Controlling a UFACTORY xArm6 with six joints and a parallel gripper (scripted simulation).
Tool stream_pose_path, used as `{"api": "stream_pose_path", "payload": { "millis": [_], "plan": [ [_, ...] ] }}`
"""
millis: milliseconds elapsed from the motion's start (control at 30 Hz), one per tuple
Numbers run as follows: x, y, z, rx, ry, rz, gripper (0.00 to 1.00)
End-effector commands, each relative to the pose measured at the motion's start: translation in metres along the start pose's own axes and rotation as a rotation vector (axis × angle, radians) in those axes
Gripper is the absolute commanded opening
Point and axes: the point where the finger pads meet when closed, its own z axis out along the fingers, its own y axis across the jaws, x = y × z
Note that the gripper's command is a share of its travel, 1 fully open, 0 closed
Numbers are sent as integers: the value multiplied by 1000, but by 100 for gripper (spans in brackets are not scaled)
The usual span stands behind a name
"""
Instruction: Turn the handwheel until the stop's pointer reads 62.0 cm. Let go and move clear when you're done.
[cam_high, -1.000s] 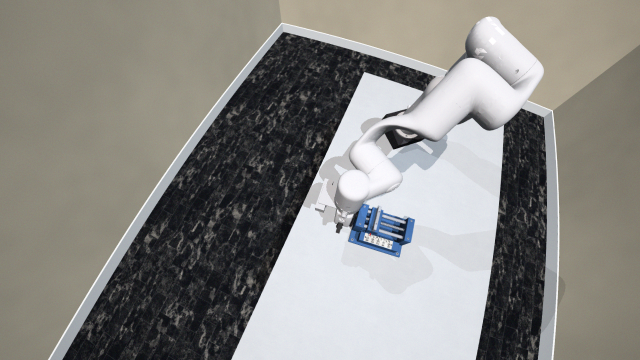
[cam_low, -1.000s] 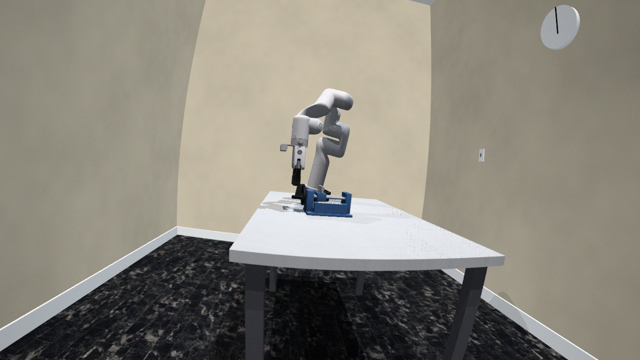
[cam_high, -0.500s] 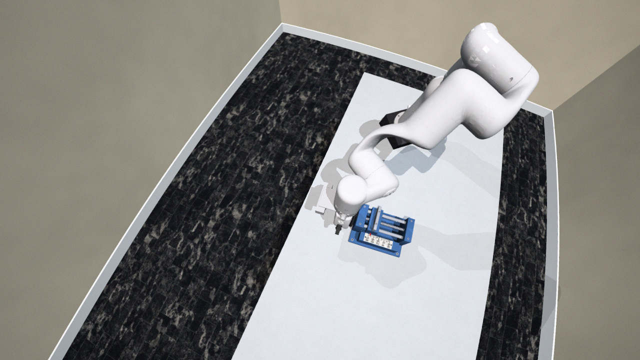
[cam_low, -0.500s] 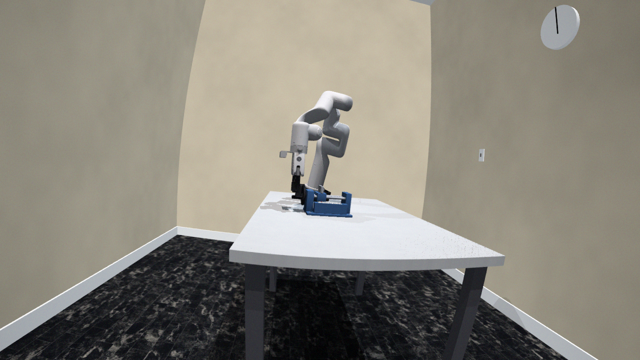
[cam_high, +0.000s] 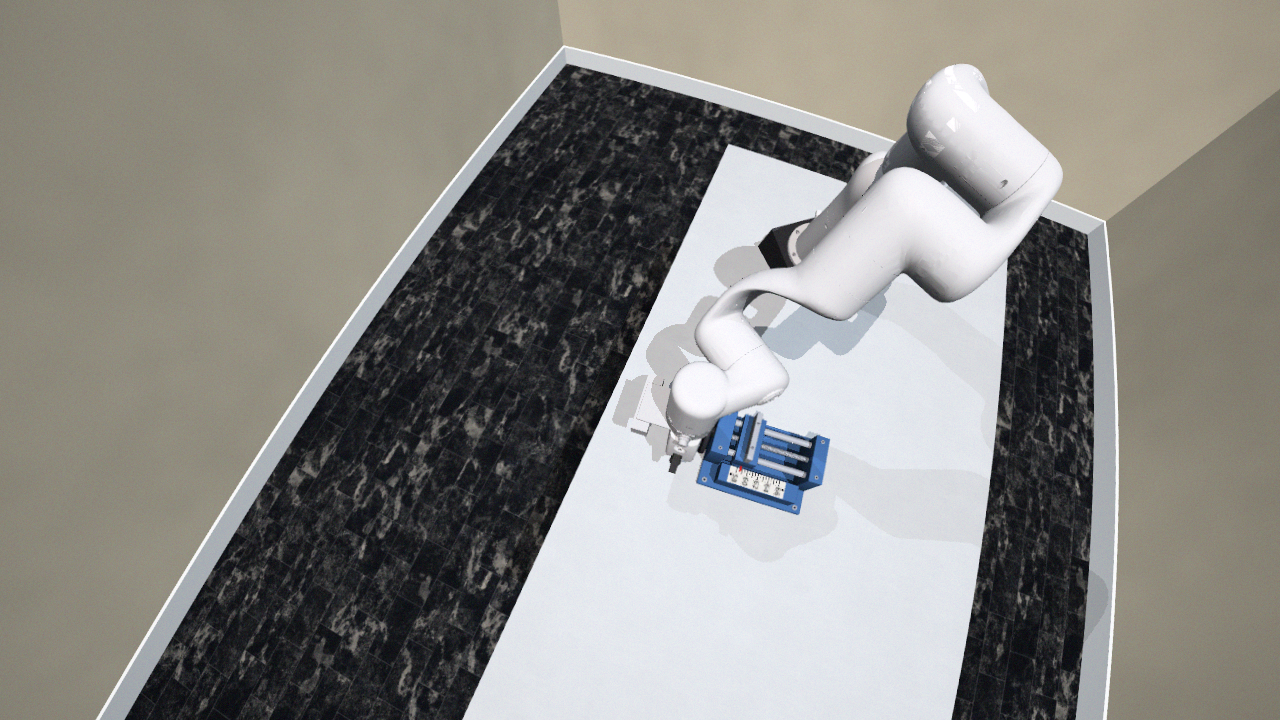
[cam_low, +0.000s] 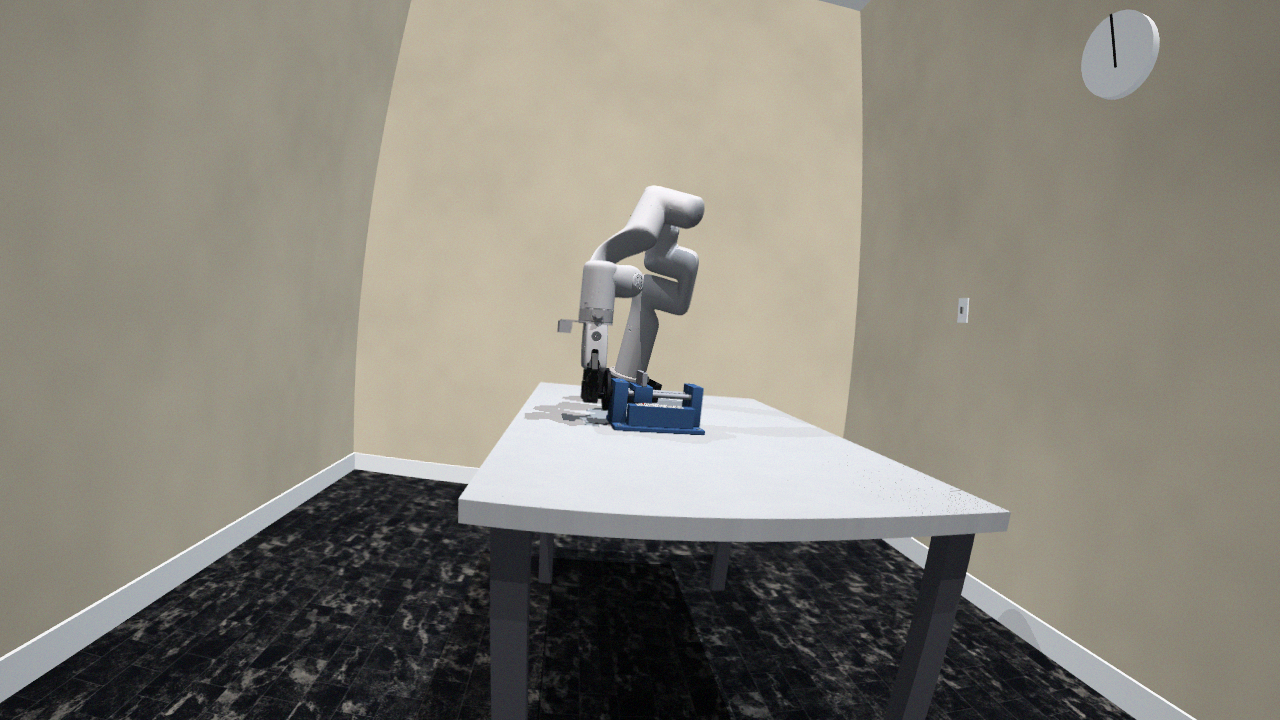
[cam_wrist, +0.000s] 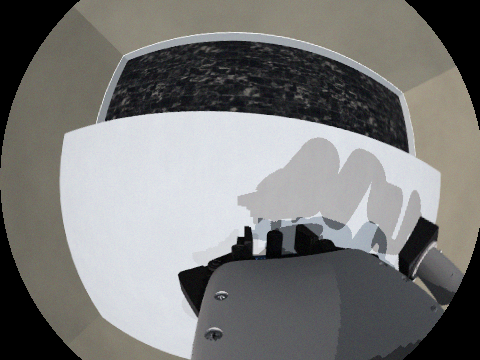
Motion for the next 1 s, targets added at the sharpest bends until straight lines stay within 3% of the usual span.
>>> {"api": "stream_pose_path", "payload": {
  "millis": [0, 367, 400, 967],
  "plan": [
    [1, -2, 1, 5, 2, -1, 57],
    [1, -2, 1, 5, 2, -1, 57],
    [1, -2, 1, 5, 2, -1, 6],
    [1, -2, 1, 5, 2, -1, 6]
  ]
}}
